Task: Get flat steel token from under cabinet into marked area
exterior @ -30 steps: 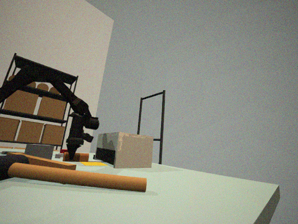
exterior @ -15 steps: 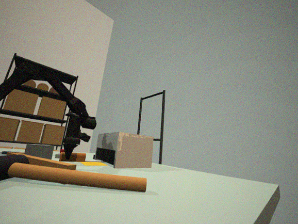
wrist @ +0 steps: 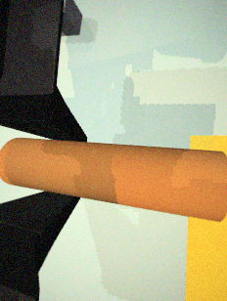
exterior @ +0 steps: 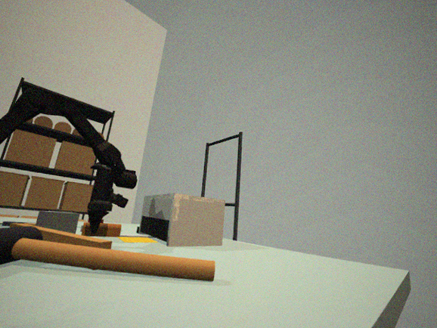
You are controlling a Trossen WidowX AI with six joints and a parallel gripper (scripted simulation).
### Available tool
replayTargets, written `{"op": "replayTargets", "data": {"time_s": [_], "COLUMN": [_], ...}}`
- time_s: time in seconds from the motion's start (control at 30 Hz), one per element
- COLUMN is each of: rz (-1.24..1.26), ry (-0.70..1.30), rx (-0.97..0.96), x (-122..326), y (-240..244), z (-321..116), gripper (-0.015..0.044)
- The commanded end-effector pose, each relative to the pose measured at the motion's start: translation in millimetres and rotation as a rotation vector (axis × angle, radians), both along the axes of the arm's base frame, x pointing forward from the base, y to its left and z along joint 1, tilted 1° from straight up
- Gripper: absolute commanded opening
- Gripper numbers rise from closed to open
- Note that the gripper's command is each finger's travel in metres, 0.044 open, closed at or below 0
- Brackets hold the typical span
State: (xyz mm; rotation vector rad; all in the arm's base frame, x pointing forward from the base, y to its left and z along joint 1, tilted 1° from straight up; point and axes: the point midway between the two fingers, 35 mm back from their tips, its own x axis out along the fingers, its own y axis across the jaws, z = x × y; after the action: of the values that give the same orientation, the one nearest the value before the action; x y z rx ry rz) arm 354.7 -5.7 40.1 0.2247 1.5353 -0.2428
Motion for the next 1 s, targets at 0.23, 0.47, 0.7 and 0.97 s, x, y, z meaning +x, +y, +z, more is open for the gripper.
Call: {"op": "replayTargets", "data": {"time_s": [0.23,0.47,0.7,0.97], "rz": [-0.006,-0.006,-0.006,-0.006], "ry": [0.001,0.001,0.002,0.002], "rx": [-0.002,-0.002,-0.001,-0.001], "x": [-11.6,-18.7,-26.0,-34.6], "y": [3.7,6.1,8.6,11.4], "z": [-1.0,-1.3,-1.6,-1.9], "gripper": [0.0,0.0,0.0,0.0]}}
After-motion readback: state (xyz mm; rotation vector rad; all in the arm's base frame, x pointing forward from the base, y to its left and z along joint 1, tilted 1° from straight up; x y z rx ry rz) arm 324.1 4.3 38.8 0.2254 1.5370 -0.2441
